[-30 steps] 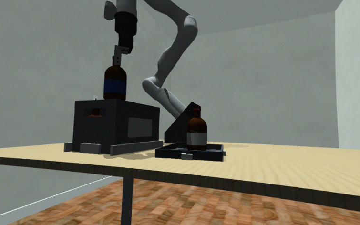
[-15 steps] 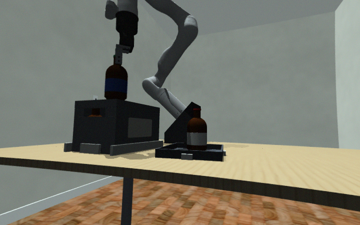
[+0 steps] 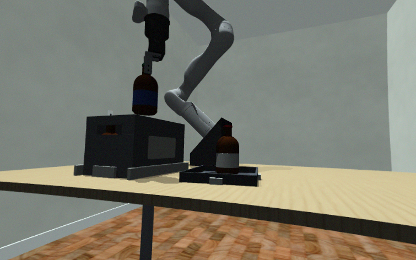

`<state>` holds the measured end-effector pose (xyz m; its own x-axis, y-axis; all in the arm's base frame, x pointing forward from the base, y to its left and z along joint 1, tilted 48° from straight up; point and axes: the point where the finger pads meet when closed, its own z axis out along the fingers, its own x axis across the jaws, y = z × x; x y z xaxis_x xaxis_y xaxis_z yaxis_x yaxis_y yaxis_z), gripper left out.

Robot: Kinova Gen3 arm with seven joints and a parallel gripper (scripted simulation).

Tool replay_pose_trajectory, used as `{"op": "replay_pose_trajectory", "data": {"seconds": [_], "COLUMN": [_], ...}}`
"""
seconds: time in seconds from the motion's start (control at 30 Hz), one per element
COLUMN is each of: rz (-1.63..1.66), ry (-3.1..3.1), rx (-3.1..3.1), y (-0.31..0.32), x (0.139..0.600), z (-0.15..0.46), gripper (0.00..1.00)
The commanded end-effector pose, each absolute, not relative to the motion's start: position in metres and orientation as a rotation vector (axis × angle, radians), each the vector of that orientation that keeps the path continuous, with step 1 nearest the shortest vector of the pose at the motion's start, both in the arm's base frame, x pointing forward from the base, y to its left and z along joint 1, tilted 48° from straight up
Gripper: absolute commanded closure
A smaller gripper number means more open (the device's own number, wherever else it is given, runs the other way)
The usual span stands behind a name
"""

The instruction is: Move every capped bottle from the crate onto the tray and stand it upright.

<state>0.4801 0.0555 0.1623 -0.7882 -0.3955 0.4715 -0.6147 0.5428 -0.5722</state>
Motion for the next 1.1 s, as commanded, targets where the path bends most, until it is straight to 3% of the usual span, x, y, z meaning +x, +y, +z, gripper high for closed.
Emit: {"op": "replay_pose_trajectory", "data": {"seconds": [0.0, 1.07], "rz": [1.092, 1.101], "ry": [-2.5, -2.5], "rx": [0.836, 0.824], "y": [0.061, 0.088], "x": [0.477, 0.467], "z": [0.158, 0.127], "gripper": [1.0, 1.0]}}
